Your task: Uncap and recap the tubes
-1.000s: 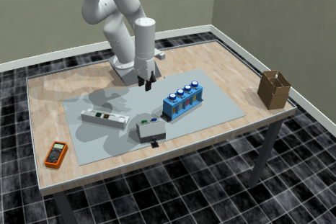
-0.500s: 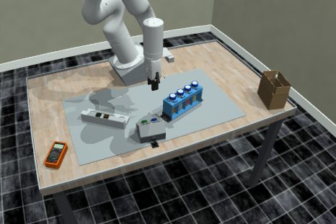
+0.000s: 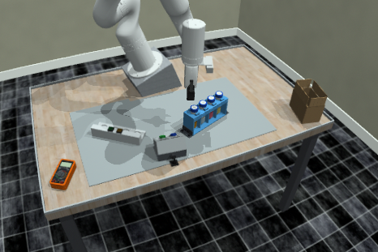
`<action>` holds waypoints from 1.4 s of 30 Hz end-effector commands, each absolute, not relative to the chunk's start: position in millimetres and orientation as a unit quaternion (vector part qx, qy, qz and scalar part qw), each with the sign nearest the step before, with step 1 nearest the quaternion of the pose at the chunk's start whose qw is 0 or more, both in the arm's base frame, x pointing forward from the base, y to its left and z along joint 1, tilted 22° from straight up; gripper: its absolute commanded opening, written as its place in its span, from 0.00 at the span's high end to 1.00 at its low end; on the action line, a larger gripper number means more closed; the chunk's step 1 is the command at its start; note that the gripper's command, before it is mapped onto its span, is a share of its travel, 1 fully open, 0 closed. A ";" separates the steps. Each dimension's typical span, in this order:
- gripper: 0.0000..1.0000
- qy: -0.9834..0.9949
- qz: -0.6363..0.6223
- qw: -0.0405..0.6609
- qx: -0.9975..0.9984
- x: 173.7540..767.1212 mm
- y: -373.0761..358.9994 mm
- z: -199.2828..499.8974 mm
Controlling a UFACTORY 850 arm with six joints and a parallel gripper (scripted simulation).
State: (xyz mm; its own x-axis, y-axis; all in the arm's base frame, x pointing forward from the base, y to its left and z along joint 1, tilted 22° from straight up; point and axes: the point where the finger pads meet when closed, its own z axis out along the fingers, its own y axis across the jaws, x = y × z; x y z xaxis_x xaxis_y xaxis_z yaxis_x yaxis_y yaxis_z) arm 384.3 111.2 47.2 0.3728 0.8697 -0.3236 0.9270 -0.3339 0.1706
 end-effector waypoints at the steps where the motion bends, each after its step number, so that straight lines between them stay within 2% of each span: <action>1: 0.54 0.547 -0.082 0.174 0.815 392.1 135.7 37.4; 6: 0.54 0.547 -0.082 0.174 0.815 398.3 161.6 27.3; 42: 0.54 0.547 -0.082 0.174 0.815 400.5 147.5 -7.9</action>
State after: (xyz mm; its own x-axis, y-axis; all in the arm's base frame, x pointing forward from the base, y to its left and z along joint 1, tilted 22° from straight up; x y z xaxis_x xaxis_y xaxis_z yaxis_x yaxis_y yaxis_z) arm 399.9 147.6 -6.7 0.3871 0.8628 -0.3251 0.9204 -0.3406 0.1921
